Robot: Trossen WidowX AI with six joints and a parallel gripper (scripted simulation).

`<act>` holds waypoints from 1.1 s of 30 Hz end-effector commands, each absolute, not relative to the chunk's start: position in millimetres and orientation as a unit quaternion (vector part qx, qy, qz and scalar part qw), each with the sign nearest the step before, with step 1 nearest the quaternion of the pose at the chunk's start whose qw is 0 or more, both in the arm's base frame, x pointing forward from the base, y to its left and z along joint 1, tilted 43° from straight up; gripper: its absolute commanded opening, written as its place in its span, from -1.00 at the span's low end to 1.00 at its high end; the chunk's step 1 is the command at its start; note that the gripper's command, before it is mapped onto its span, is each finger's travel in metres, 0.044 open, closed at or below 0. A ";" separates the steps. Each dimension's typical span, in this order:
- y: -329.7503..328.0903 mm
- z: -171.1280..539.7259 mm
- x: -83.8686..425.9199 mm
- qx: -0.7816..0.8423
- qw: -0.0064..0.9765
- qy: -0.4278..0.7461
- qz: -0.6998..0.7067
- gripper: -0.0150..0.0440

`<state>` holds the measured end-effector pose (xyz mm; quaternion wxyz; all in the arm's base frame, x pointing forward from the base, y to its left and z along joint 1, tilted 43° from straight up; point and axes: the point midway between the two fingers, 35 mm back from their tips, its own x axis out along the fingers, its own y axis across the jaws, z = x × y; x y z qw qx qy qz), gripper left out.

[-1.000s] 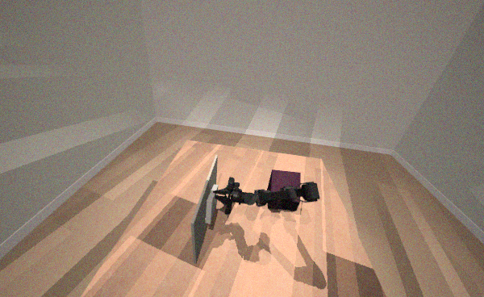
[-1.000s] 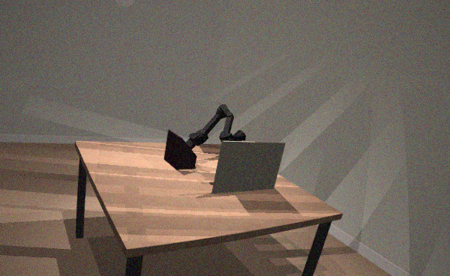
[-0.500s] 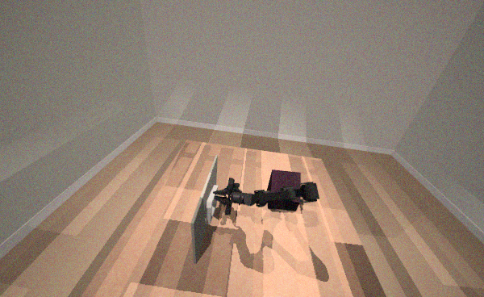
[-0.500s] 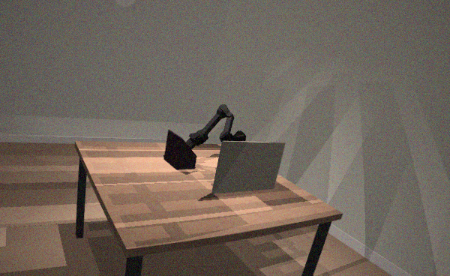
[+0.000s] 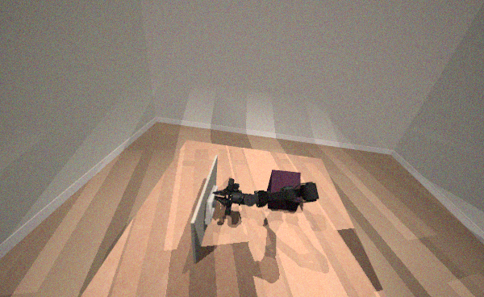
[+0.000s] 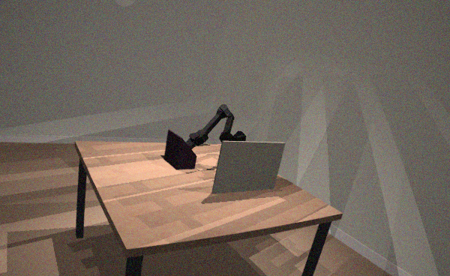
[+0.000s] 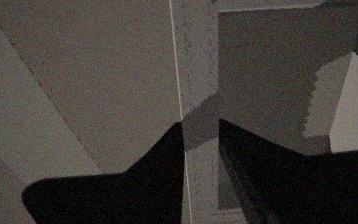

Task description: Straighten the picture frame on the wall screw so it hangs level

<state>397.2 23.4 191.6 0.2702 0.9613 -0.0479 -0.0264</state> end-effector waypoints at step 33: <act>23.3 192.0 397.2 0.937 0.345 -0.046 -0.031 -0.49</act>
